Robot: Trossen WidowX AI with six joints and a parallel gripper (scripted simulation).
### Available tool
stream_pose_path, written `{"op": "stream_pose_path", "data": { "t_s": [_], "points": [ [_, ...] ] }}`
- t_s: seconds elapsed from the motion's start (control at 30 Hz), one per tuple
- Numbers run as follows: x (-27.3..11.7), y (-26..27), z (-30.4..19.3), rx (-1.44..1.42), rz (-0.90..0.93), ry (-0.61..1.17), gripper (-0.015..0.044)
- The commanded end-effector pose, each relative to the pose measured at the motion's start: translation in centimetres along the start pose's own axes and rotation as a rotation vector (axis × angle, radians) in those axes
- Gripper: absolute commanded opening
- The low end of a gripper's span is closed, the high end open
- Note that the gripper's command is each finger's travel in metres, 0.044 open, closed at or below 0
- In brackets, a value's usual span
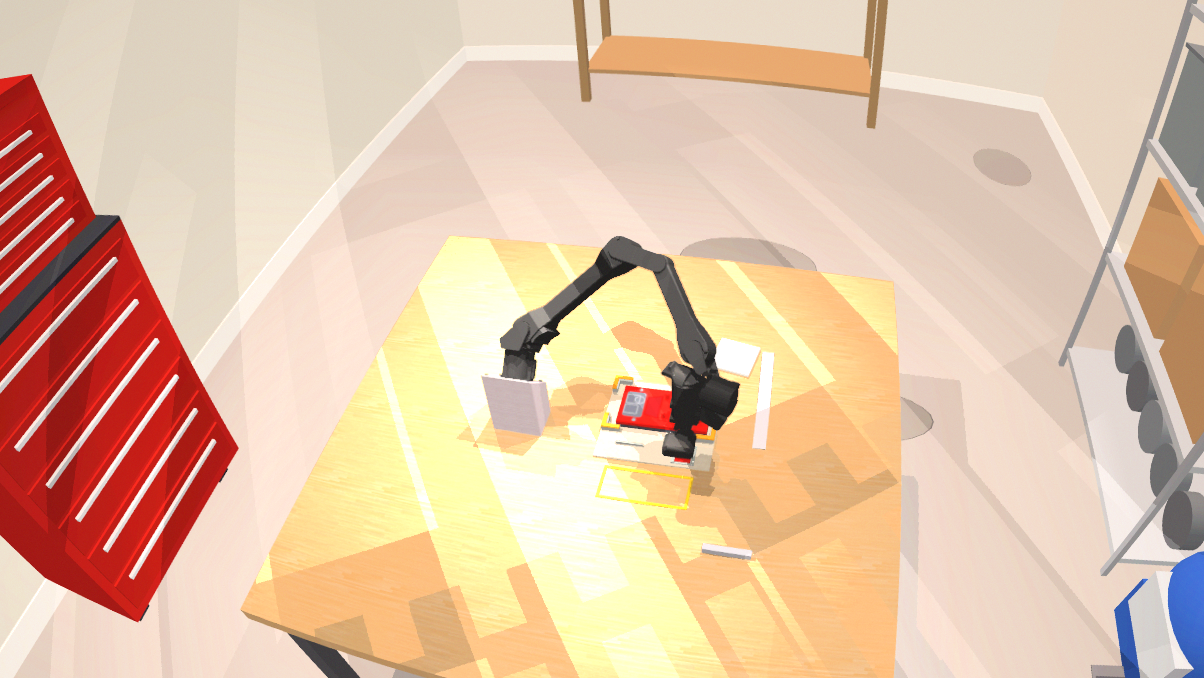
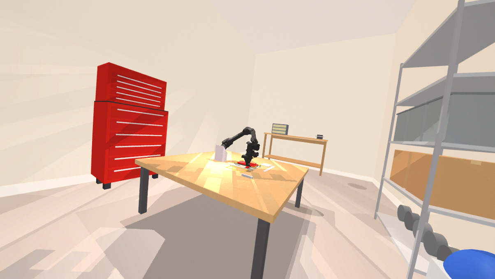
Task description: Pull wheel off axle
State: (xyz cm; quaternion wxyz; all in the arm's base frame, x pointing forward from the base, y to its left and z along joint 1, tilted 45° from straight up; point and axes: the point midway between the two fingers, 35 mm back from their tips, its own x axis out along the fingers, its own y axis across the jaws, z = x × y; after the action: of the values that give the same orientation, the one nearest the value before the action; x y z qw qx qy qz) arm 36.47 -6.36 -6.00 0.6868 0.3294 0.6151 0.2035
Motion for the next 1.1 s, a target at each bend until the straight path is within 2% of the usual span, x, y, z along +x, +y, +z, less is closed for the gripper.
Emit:
{"op": "stream_pose_path", "data": {
  "t_s": [0.0,1.07],
  "points": [
    [-0.1,0.0,0.0,-0.003,0.0,0.001,0.0],
    [-1.2,0.0,0.0,-0.001,0.0,-0.002,0.0]
  ]
}}
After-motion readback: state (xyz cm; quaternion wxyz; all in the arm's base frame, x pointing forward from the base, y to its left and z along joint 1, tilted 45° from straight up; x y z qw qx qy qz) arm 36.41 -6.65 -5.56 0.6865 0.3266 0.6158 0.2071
